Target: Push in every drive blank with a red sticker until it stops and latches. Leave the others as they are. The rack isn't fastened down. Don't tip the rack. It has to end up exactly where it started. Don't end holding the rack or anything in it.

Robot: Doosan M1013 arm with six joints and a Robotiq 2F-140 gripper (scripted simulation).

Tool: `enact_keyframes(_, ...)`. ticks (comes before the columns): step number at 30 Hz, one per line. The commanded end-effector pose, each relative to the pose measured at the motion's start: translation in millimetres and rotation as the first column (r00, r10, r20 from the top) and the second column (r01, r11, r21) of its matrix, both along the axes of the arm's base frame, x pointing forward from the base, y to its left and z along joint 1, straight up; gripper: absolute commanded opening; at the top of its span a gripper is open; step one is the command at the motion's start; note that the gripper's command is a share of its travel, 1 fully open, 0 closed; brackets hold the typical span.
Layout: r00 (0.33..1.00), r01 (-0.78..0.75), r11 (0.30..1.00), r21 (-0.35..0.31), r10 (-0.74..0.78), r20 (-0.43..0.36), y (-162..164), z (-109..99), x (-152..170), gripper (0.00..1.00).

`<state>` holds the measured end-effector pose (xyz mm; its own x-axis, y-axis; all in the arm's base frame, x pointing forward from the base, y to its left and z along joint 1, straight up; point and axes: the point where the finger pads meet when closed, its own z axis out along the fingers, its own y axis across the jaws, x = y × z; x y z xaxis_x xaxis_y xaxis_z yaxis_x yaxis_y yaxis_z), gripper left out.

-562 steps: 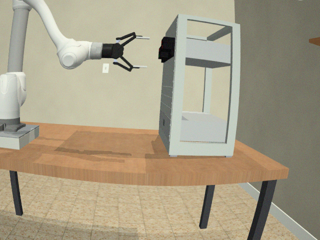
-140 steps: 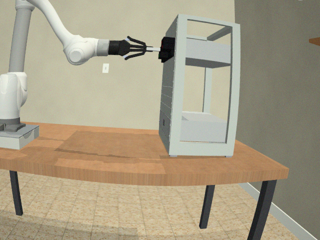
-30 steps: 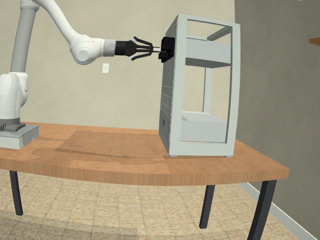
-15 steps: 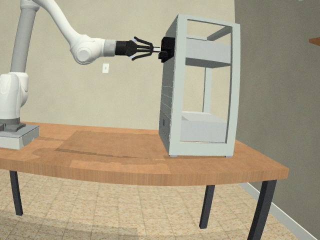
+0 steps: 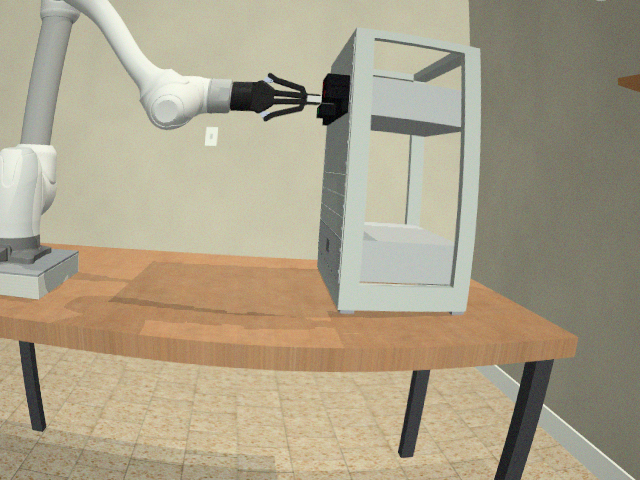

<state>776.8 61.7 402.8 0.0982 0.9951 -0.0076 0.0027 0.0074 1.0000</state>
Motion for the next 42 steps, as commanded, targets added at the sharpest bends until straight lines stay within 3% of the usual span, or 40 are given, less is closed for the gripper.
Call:
enact_keyframes(1,1.0,0.002,1.0,0.002,-0.002,-0.001,-2.3,-0.8,3.7,0.0)
enact_keyframes(14,1.0,0.002,1.0,0.002,-0.002,-0.001,-2.0,-0.8,1.0,0.0)
enact_keyframes(28,1.0,0.002,1.0,0.002,-0.002,-0.001,4.7,-0.5,-67.4,0.0)
enact_keyframes(42,1.0,0.002,1.0,0.002,-0.002,-0.001,5.8,-0.4,-78.2,0.0)
